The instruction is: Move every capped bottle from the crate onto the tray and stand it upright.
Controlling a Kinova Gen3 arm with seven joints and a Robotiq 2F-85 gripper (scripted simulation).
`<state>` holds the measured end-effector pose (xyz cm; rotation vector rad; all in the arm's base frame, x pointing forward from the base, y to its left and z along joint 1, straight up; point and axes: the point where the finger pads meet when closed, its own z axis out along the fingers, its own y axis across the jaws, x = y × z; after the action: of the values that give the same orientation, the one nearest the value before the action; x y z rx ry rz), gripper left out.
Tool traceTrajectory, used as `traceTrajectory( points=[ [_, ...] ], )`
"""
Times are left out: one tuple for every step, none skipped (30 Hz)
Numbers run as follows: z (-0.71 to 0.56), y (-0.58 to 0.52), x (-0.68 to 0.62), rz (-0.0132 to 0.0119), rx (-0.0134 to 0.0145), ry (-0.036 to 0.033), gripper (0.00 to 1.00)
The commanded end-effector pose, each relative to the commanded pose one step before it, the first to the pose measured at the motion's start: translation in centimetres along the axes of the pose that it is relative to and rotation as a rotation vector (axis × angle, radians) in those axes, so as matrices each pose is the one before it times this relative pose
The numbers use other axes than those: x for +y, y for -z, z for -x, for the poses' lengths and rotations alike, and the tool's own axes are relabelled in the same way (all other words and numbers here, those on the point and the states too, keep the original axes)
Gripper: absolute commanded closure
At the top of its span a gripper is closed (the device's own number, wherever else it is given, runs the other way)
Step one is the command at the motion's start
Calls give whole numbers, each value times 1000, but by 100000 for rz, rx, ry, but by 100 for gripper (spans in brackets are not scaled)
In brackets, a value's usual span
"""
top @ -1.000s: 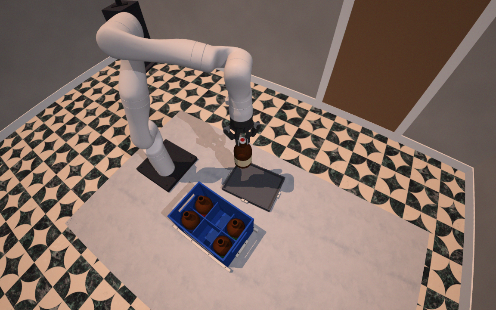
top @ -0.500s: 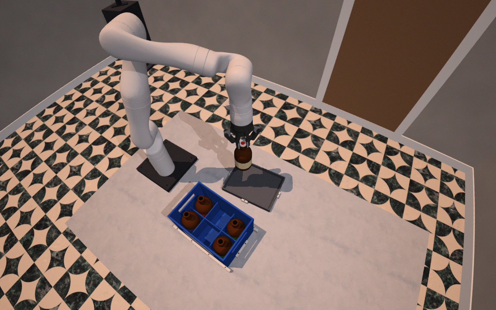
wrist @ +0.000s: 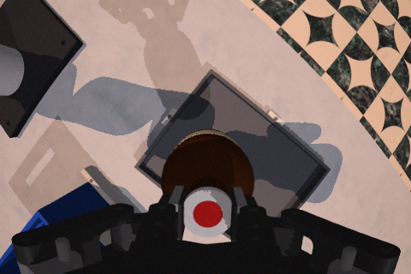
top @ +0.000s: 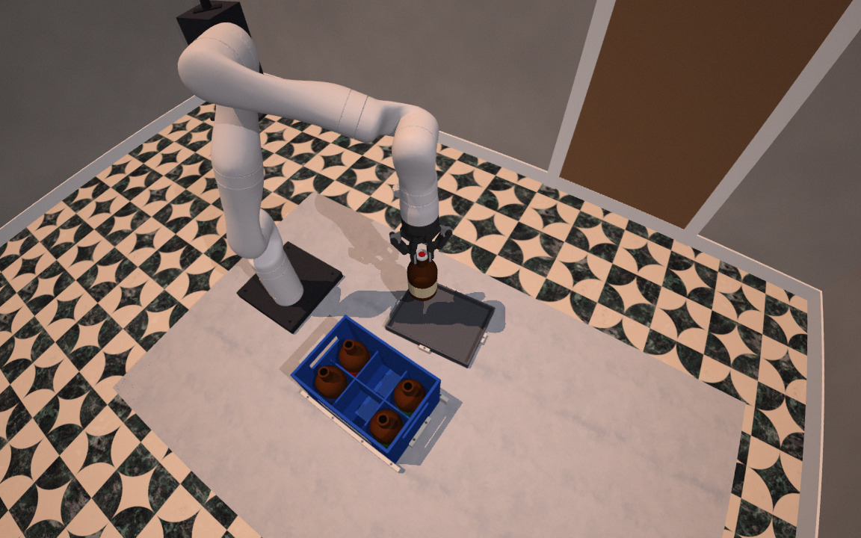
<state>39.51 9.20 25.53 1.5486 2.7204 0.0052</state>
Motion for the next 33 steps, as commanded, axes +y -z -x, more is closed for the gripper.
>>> traceTrajectory(
  points=[
    [-97, -822, -28, -328, 102, -139, 100],
    [-10, -200, -2, -31, -1, -21, 100],
    [-10, -200, -2, -31, -1, -21, 100],
    [-10, -200, -2, -31, -1, -21, 100],
    [-10, -200, -2, -31, -1, -21, 100],
    [-10, -200, -2, -31, -1, -21, 100],
    [-10, -200, -2, -31, -1, -21, 100],
    [-10, -200, -2, -31, -1, -21, 100],
    [0, 0, 0, 0, 0, 0, 100],
    [0, 0, 0, 0, 0, 0, 100],
    [182, 263, 6, 381, -278, 207, 100],
    [-19, -200, -2, -27, 20, -15, 100],
    [-19, -200, -2, -27, 20, -15, 100],
    [-19, -200, -2, -27, 20, -15, 100],
    [-19, -200, -2, -27, 20, -15, 100],
    [-19, -200, -2, -27, 20, -15, 100],
    [-19, -200, -2, -27, 20, -15, 100],
    [-19, -200, -2, -27, 20, -15, 100],
    [-19, -200, -2, -27, 20, -15, 100],
    [-19, -200, -2, -27, 20, -15, 100],
    [-19, -200, -1, -27, 20, -15, 100],
    [-18, -200, -1, -27, 20, -15, 100],
    [-18, -200, -1, -27, 20, -15, 100],
    [-18, -200, -1, -27, 20, -15, 100],
    [-18, -200, -1, -27, 20, -15, 100],
    [0, 0, 0, 0, 0, 0, 100],
    [0, 0, 0, 0, 0, 0, 100],
    [307, 278, -8, 326, -615, 146, 100],
    [-32, -200, 0, -23, 44, -10, 100],
    [-32, -200, 0, -23, 44, -10, 100],
    [-32, -200, 0, -23, 44, -10, 100],
    [-31, -200, 0, -23, 44, -10, 100],
    [-31, -200, 0, -23, 44, -10, 100]
  ],
)
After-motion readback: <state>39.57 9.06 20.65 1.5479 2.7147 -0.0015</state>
